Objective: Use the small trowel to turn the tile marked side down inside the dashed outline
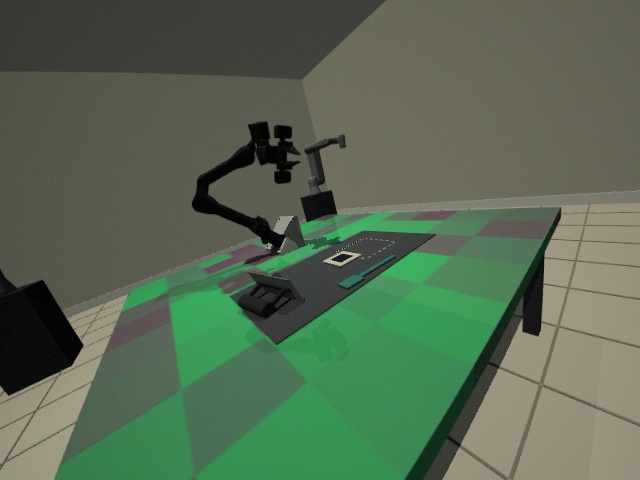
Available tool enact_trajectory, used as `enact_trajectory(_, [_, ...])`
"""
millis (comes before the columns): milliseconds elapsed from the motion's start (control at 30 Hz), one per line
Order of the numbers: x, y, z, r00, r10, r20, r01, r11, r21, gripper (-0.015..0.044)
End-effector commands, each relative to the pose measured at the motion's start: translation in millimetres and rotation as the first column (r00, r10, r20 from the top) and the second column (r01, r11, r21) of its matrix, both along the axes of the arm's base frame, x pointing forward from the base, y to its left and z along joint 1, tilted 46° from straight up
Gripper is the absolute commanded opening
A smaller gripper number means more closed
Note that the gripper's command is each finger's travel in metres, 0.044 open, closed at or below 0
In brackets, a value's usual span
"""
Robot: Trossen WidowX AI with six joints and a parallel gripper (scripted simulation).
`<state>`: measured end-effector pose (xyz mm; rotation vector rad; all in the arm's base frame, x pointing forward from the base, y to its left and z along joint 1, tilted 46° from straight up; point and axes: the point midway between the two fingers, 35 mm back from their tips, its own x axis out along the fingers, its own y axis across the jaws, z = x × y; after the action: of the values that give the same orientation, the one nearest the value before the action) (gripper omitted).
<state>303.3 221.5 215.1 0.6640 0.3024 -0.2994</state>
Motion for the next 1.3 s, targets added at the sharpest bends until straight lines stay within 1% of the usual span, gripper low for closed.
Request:
enact_trajectory(0, [19.3, -20.1, 6.0, 0.999, -0.031, -0.041, 0.027, 0.994, -0.104, 0.01])
enact_trajectory(267, [49.8, -64.1, 14.6, 0.985, -0.098, -0.144, 0.048, 0.947, -0.318, 0.01])
enact_trajectory(600, [78.5, -127.5, 25.0, 0.932, -0.191, -0.309, -0.01, 0.837, -0.547, 0.01])
enact_trajectory(900, [91.0, -183.5, 33.0, 0.861, -0.278, -0.425, -0.077, 0.755, -0.651, 0.01])
enact_trajectory(1100, [93.7, -223.6, 37.6, 0.775, -0.329, -0.539, -0.194, 0.687, -0.7, 0.01])
enact_trajectory(1267, [91.7, -257.9, 41.5, 0.685, -0.367, -0.629, -0.305, 0.64, -0.705, 0.01])
